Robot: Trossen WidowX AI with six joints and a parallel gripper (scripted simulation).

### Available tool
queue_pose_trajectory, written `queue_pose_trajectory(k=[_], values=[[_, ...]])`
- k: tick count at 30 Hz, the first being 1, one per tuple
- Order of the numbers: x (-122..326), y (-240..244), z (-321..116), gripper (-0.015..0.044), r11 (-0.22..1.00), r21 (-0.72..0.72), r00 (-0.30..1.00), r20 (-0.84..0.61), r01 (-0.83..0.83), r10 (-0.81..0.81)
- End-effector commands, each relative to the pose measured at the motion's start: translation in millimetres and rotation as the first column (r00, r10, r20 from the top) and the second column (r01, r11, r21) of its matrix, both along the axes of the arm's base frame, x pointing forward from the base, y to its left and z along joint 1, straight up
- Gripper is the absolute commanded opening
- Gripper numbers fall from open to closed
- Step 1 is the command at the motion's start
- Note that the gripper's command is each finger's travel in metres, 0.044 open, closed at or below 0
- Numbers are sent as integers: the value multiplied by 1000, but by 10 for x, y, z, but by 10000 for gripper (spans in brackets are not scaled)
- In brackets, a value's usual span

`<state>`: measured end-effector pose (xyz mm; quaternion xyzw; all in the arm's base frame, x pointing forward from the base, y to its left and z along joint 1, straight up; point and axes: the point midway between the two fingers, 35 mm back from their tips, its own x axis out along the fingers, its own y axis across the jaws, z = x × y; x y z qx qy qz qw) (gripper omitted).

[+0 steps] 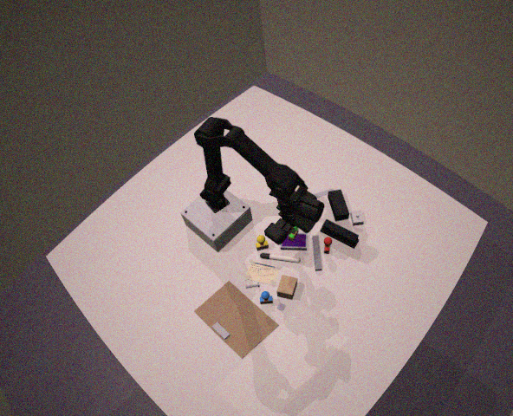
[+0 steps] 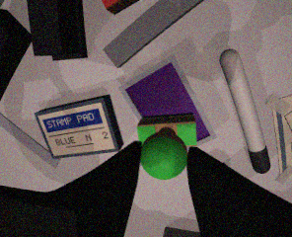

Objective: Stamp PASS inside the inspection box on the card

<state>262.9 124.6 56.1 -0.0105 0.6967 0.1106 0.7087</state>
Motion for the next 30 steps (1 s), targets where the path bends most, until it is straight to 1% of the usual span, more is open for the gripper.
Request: queue_pose_trajectory(k=[1,12,14,22,30], values=[[7,9,77,0,1000,6,1000,5,-2,2],[-7,4,247,0,1000,6,1000,5,-2,2],[6,-26,247,0,1000,6,1000,4,21,-21],[131,-393,248,0,958,5,958,3,288,-288],[207,-779,248,0,842,8,842,1,539,-539]])
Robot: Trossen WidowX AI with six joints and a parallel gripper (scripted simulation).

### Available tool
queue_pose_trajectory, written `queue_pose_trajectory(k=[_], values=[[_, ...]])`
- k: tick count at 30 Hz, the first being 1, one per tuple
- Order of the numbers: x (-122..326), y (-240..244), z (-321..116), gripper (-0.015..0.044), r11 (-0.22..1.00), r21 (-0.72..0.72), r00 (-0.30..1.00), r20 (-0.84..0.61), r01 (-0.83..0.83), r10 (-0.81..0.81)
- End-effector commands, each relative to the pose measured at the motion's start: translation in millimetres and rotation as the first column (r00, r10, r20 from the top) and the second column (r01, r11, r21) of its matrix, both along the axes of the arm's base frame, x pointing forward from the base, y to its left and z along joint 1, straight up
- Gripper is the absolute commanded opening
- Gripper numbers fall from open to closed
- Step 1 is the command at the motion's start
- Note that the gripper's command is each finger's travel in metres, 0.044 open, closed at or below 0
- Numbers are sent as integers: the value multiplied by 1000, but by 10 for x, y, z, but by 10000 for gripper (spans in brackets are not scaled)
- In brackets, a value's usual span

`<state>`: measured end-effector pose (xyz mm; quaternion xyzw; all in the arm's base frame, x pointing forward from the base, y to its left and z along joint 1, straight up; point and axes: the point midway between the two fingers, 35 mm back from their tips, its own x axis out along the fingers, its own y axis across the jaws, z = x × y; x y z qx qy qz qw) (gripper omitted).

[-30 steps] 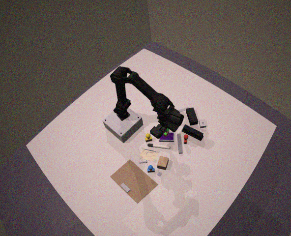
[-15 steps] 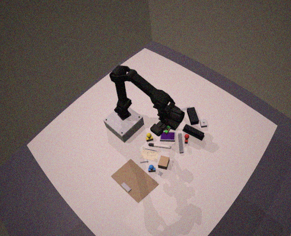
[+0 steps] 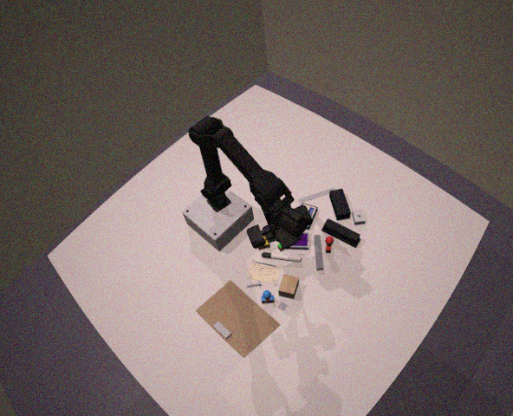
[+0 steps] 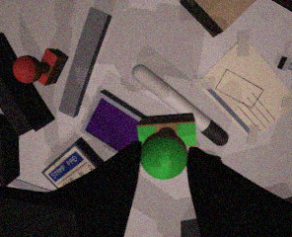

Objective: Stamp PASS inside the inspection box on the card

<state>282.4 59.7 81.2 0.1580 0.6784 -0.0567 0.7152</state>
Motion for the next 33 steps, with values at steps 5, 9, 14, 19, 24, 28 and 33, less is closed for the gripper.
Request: queue_pose_trajectory(k=[5,9,14,19,24,28,33], values=[[31,-375,-2,0,965,0,965,0,262,-262],[33,-571,-2,0,920,4,920,0,392,-392],[19,-781,-2,0,851,8,851,0,525,-525],[19,-789,-12,0,848,8,848,0,530,-530],[24,-790,-46,0,848,8,848,1,530,-530],[28,-790,-72,0,848,8,848,2,530,-530],[32,-790,-106,0,848,8,848,3,530,-530]])
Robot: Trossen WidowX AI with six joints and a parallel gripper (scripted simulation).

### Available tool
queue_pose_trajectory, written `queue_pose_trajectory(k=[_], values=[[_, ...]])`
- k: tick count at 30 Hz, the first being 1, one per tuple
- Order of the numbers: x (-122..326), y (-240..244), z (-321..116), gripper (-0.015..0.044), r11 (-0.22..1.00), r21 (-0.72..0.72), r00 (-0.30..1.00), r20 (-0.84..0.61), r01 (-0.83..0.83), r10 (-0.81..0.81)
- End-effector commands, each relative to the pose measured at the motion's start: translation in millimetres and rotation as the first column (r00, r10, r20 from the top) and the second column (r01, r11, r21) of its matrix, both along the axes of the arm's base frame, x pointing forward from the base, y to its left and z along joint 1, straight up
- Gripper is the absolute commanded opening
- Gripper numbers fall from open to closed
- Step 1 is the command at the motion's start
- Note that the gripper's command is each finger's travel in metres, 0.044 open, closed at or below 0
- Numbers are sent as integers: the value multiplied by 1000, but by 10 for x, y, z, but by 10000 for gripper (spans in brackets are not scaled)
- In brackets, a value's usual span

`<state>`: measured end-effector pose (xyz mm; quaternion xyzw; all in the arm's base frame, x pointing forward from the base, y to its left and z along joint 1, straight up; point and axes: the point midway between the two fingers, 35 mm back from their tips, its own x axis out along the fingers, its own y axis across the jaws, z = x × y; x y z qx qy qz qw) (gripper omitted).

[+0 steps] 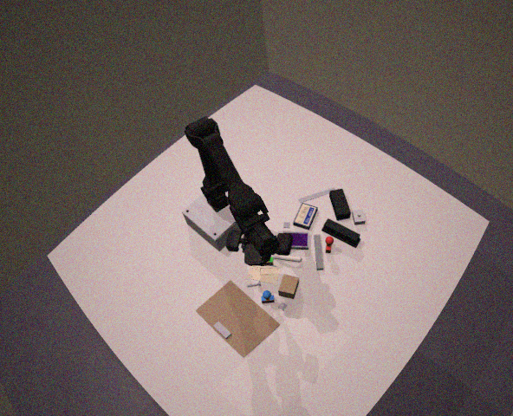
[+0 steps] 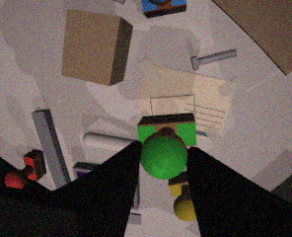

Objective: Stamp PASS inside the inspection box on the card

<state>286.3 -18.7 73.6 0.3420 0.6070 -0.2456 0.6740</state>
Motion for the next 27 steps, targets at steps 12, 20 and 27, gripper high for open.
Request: queue_pose_trajectory(k=[12,20,27], values=[[0,-6,-110,0,1000,-5,1000,-2,5,-5],[4,-7,-164,0,1000,-6,1000,-1,5,-5],[6,-7,-211,0,1000,-6,1000,1,5,-5]])
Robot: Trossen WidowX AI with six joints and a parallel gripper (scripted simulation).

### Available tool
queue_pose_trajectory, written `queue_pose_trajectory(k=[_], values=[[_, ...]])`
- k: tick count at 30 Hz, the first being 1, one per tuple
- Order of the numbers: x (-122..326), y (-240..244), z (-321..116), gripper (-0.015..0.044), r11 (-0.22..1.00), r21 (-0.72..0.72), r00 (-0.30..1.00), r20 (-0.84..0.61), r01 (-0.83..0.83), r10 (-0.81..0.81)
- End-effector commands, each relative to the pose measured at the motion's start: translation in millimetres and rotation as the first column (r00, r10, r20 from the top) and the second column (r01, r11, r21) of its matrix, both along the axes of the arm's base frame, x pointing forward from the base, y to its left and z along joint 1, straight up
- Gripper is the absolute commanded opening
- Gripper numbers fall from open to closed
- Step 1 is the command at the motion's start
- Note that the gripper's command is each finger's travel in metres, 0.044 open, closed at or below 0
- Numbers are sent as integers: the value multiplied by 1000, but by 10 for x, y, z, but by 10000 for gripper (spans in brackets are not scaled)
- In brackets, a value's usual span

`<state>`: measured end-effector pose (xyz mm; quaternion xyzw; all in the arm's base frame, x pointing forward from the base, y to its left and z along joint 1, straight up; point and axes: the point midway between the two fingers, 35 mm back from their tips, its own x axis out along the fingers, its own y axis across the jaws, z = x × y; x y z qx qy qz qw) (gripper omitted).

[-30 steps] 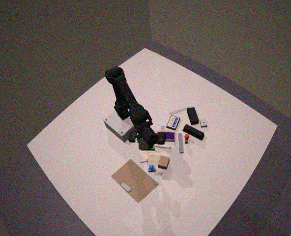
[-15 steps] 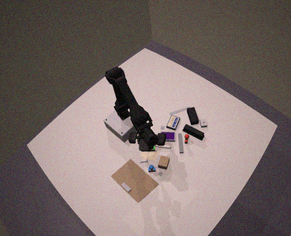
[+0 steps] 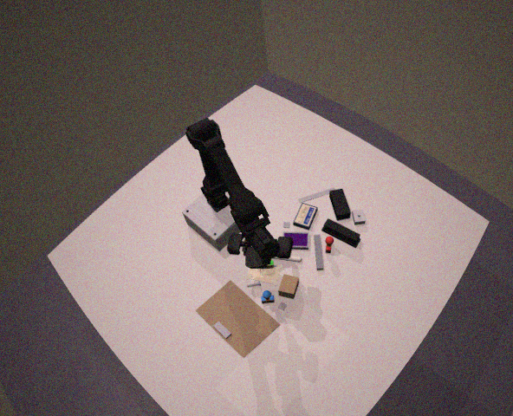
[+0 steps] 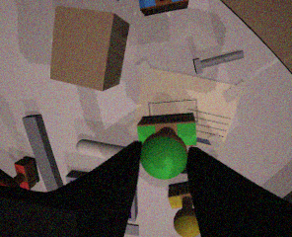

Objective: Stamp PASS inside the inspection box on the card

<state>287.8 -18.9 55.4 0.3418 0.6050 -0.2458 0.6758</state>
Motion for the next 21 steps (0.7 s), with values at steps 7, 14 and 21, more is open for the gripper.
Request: queue_pose_trajectory(k=[7,14,21], values=[[-8,-5,-77,0,1000,-4,1000,-3,5,-5],[-8,-5,-124,0,1000,-5,1000,-1,5,-5],[-9,-4,-171,0,1000,-6,1000,0,5,-5]])
